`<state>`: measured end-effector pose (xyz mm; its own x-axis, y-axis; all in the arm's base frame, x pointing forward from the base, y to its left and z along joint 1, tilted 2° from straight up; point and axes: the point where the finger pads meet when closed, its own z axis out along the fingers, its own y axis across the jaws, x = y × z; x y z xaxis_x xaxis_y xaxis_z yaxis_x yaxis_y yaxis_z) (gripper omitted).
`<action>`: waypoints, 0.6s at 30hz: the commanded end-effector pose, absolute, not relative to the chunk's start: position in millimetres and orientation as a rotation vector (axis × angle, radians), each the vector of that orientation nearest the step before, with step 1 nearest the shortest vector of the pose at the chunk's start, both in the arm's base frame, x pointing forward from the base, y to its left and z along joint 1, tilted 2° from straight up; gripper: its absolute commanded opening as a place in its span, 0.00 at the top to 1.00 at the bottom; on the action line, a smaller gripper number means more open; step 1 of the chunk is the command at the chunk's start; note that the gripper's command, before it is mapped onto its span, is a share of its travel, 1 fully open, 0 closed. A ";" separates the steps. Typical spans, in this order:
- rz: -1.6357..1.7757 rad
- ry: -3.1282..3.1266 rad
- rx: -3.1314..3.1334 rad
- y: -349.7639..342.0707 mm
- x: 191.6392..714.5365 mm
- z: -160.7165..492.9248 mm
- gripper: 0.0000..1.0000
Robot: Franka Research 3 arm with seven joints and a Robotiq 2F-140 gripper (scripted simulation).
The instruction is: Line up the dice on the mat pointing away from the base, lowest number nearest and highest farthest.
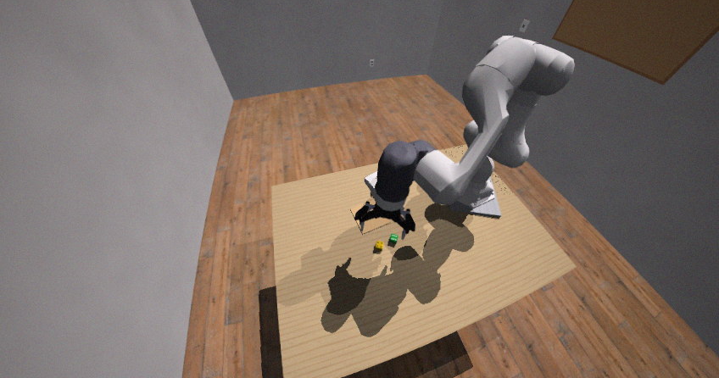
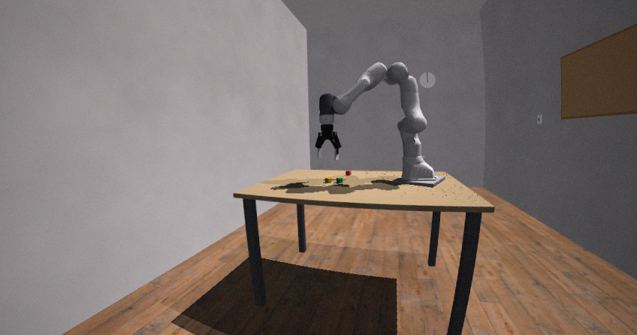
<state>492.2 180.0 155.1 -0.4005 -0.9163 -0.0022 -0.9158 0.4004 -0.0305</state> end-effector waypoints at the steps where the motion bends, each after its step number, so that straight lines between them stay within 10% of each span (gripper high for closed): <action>1: -0.044 2.614 -1.706 180.9 493.1 155.1 0.00; 18: -0.043 2.353 -2.058 180.3 492.6 149.3 0.00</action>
<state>492.2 179.6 150.8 -0.2726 -0.9621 0.0097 -0.9616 0.2721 -0.0347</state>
